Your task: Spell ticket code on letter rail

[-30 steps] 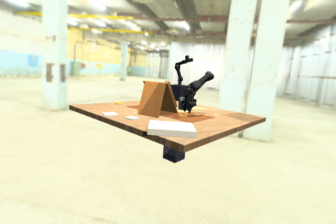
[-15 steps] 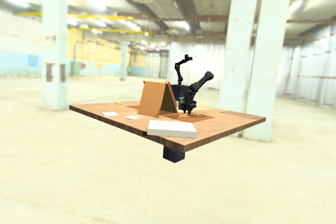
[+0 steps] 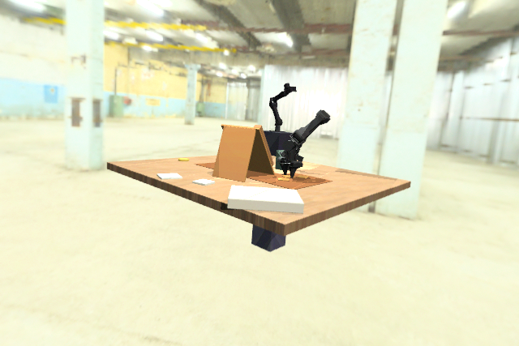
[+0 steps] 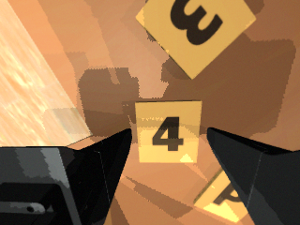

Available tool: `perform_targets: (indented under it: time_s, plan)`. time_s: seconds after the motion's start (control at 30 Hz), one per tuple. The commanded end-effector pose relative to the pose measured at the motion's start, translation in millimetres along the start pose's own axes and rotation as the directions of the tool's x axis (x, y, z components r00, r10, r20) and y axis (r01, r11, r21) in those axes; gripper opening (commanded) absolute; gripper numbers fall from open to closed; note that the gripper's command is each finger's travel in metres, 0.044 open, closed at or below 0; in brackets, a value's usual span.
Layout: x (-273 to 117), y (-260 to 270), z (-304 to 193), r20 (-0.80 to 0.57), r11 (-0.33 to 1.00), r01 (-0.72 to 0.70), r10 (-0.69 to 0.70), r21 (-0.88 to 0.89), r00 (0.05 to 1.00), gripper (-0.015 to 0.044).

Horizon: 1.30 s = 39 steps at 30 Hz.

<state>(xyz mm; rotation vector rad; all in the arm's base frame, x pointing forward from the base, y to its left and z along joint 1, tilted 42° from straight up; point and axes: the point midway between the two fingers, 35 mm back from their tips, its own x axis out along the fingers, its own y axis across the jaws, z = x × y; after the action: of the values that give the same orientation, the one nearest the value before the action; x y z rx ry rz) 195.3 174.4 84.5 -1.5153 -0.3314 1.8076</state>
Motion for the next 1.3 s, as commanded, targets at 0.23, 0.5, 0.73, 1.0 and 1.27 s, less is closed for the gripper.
perform_targets:
  time_s: [0.23,0.5,0.73,1.0,1.27]
  plan:
    - [0.6,0.9,-0.3,-0.001,1.0,-0.003,0.003,0.004,1.0,0.034]
    - [0.6,0.9,-0.3,-0.001,1.0,-0.003,0.003,0.004,1.0,0.034]
    - [1.1,0.8,-0.3,-0.001,1.0,-0.003,0.003,0.004,1.0,0.0307]
    - [1.1,0.8,-0.3,-0.001,1.0,-0.003,0.003,0.004,1.0,0.0253]
    - [-3.0,0.7,0.0,-0.001,1.0,-0.003,0.003,0.004,1.0,0.0102]
